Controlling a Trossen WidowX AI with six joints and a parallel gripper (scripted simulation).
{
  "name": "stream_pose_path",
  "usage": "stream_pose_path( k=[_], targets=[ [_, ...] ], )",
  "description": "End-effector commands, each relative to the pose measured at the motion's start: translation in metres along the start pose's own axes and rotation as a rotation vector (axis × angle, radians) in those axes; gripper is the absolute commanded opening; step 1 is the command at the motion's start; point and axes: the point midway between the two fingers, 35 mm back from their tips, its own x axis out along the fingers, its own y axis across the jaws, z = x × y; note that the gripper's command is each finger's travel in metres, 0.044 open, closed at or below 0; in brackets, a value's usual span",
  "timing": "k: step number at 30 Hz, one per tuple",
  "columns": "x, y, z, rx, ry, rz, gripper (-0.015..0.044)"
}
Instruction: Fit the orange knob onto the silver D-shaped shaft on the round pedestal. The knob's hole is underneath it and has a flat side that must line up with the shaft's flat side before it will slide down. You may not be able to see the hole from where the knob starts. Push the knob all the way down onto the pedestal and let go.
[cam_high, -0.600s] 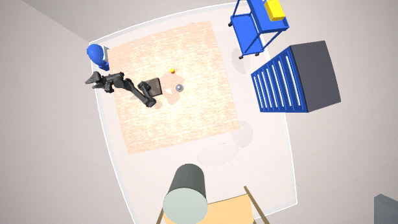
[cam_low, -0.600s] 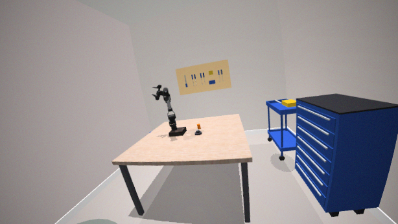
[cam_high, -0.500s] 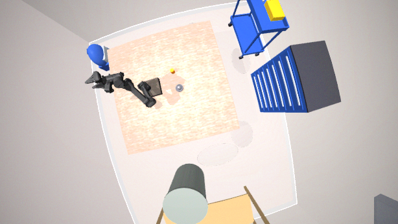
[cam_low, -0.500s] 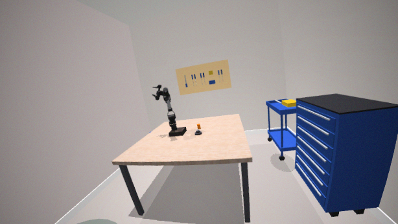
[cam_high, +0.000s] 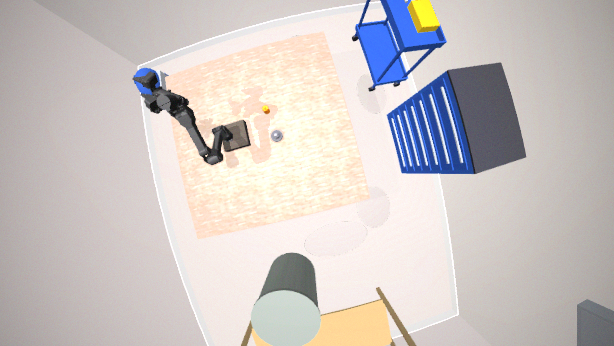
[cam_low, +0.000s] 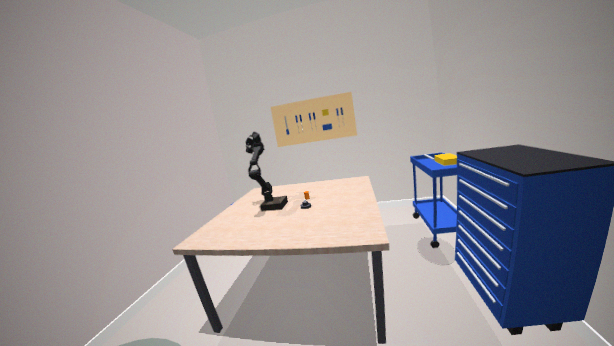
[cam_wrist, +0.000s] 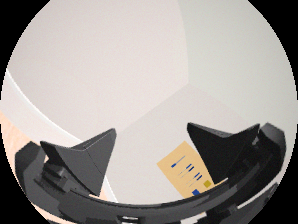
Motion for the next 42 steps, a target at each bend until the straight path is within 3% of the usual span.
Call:
stream_pose_path(
  k=[1, 9, 19, 24, 32, 42],
  targets=[
    [0.003, -0.010, -0.066, 0.084, 0.230, -0.038, 0.0440],
    [-0.027, -0.018, -0.176, 0.227, 0.643, -0.115, 0.0440],
    [-0.128, -0.015, -0.295, 0.504, 1.117, -0.248, 0.0440],
    [-0.163, -0.010, -0.318, 0.587, 1.245, -0.292, 0.0440],
    [-0.288, 0.022, -0.359, 0.881, 1.657, -0.428, 0.0440],
    [-0.437, 0.093, -0.334, 1.370, 2.109, -0.578, 0.0440]
  ],
)
